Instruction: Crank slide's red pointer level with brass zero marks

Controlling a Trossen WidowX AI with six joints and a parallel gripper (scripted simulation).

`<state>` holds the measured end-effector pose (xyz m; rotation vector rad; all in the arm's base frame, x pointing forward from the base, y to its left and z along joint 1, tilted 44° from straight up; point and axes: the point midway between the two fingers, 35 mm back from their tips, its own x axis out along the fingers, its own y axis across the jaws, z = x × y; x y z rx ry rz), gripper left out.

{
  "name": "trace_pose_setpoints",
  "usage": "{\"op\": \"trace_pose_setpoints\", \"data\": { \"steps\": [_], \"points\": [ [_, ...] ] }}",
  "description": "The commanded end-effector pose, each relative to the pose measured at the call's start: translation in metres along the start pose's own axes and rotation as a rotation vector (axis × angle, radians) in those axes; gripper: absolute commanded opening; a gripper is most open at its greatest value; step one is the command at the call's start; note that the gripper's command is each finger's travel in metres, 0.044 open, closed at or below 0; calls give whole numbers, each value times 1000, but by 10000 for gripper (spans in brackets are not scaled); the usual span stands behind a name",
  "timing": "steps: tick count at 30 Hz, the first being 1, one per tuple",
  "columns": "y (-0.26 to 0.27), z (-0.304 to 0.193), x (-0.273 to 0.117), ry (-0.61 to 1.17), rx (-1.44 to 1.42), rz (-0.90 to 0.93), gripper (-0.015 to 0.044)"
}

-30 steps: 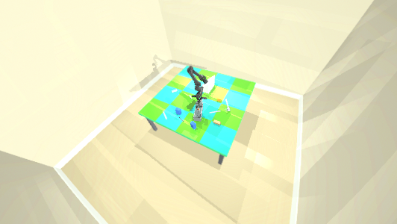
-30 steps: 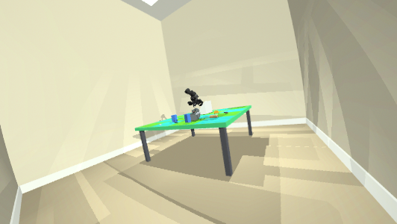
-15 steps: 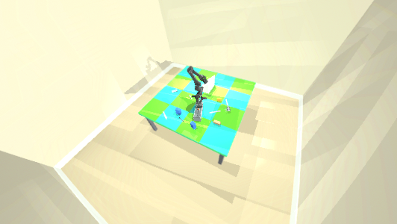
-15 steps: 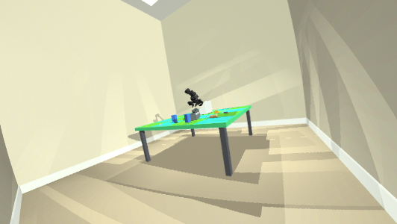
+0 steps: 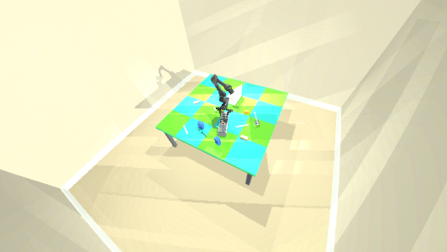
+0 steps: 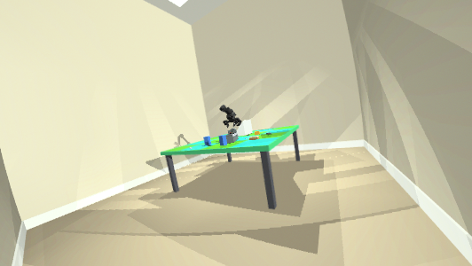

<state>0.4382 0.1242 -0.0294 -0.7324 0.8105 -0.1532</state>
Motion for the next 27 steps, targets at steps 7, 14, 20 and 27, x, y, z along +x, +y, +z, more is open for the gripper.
{"op": "trace_pose_setpoints", "data": {
  "steps": [7,14,20,27],
  "points": [
    [0,0,0,0,0,0,99],
    [0,0,0,0,0,0,0],
    [0,0,0,0,0,0,0],
    [0,0,0,0,0,1,0]
  ]
}}
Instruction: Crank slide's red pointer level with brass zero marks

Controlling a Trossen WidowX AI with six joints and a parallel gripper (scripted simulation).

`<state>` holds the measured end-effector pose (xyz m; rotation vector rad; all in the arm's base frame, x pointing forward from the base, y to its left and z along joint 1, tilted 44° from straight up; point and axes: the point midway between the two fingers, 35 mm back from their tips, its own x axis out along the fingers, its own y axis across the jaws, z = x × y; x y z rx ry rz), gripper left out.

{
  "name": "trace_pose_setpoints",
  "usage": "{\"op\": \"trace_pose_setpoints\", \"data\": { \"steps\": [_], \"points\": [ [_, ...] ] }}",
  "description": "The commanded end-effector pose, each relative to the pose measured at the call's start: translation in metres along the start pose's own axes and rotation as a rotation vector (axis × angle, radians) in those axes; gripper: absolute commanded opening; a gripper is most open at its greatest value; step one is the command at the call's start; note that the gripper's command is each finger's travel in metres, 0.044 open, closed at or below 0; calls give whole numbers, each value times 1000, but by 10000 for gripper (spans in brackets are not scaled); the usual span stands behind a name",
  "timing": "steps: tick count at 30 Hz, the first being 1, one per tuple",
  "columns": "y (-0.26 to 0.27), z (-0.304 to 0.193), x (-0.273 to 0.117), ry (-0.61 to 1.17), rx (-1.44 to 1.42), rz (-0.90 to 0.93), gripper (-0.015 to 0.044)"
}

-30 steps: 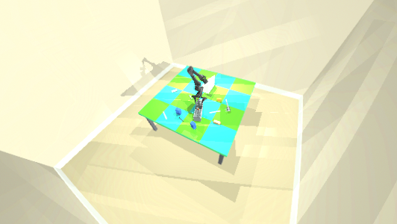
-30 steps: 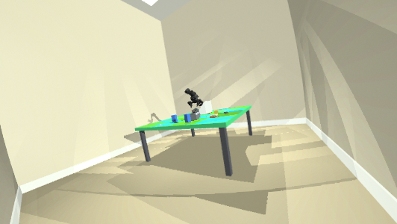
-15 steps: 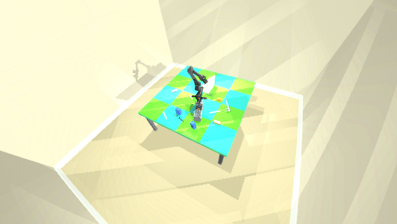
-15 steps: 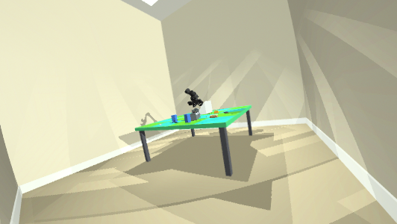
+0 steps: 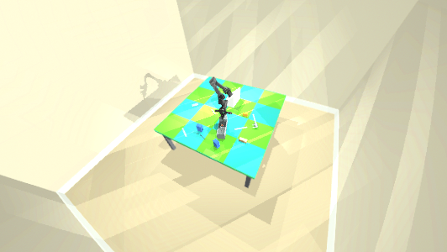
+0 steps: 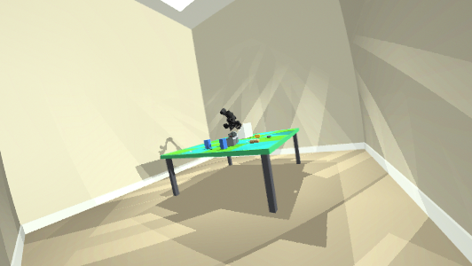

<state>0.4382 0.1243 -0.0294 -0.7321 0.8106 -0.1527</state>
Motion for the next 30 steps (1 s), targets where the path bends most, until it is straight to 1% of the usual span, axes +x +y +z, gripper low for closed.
{"op": "trace_pose_setpoints", "data": {
  "steps": [1,4,21,22,30],
  "points": [
    [0,0,0,0,0,0,0],
    [0,0,0,0,0,0,0],
    [0,0,0,0,0,0,440],
    [0,0,0,0,0,0,440],
    [0,0,0,0,0,0,230]
  ]
}}
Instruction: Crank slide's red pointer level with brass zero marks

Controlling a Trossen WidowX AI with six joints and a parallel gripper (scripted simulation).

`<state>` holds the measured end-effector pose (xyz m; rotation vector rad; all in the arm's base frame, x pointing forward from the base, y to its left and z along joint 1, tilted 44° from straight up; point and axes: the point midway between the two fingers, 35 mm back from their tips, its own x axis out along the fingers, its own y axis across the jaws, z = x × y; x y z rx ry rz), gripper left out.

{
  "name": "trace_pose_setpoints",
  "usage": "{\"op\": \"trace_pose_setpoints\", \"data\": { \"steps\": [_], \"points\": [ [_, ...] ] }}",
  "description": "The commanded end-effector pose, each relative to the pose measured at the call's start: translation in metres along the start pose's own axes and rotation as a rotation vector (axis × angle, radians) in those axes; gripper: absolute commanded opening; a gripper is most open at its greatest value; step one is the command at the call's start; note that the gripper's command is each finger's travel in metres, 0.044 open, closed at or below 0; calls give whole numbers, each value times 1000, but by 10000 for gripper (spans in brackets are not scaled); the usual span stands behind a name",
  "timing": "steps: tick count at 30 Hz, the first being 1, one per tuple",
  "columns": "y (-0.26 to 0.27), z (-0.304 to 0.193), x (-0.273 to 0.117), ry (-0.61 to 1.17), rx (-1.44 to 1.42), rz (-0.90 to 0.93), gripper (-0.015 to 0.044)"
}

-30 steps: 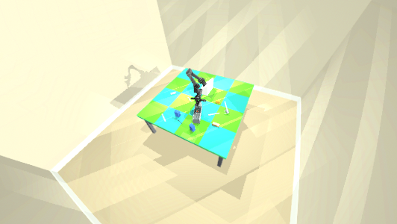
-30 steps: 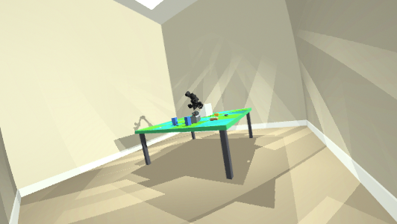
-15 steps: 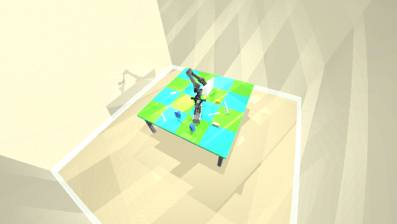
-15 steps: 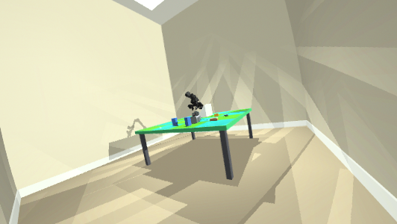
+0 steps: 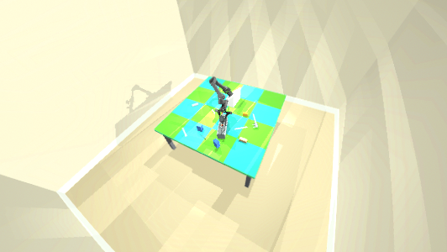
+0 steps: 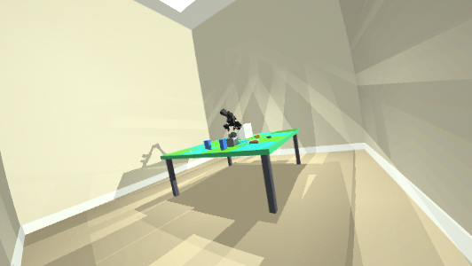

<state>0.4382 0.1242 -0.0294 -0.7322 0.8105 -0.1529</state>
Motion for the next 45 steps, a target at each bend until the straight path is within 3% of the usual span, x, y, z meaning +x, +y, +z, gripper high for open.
{"op": "trace_pose_setpoints", "data": {
  "steps": [1,9,29,45],
  "points": [
    [0,0,0,0,0,0,204],
    [0,0,0,0,0,0,0],
    [0,0,0,0,0,1,0],
    [0,0,0,0,0,1,420]
  ]
}}
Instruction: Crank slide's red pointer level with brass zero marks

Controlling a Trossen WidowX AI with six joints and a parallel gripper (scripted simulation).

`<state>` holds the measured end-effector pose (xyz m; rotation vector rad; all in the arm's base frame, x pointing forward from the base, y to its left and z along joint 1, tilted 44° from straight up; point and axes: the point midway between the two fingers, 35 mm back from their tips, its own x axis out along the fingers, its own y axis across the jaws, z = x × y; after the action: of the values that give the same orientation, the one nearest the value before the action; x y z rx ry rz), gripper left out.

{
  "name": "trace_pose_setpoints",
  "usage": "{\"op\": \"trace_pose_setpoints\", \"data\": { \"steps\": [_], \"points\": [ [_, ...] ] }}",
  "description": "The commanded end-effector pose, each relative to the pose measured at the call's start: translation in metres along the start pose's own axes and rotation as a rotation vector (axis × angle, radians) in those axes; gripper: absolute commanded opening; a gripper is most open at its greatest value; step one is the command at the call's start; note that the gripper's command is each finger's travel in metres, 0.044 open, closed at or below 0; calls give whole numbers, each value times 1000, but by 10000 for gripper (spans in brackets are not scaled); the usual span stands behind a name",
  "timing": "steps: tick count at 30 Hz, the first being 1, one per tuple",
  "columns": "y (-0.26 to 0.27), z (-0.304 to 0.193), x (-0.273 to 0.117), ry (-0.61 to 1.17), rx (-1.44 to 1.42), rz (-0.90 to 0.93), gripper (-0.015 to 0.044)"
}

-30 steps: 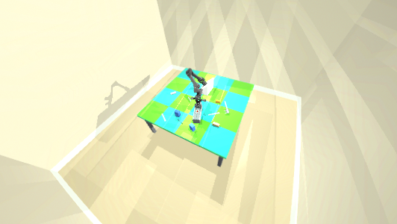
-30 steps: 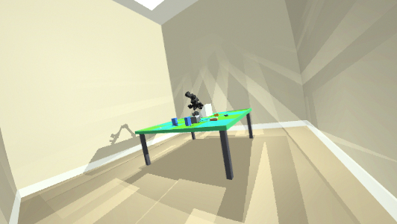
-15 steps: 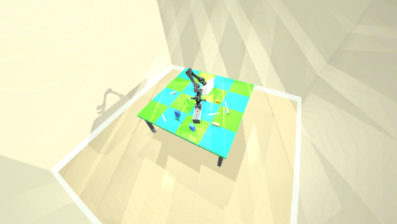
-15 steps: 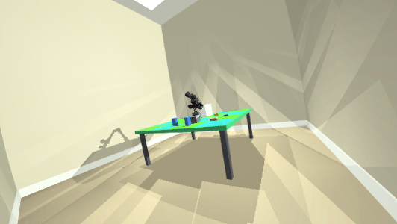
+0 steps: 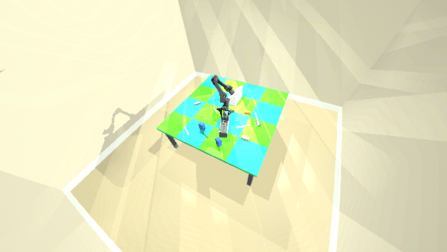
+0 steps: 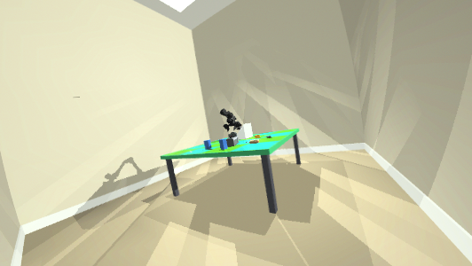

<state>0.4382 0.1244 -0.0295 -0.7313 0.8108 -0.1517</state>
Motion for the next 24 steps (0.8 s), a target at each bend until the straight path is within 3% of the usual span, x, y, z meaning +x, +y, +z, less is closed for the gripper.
{"op": "trace_pose_setpoints", "data": {
  "steps": [1,2,19,24],
  "points": [
    [0,0,0,0,0,-1,440],
    [0,0,0,0,0,-1,440],
    [0,0,0,0,0,-1,0],
    [0,0,0,0,0,-1,0]
  ]
}}
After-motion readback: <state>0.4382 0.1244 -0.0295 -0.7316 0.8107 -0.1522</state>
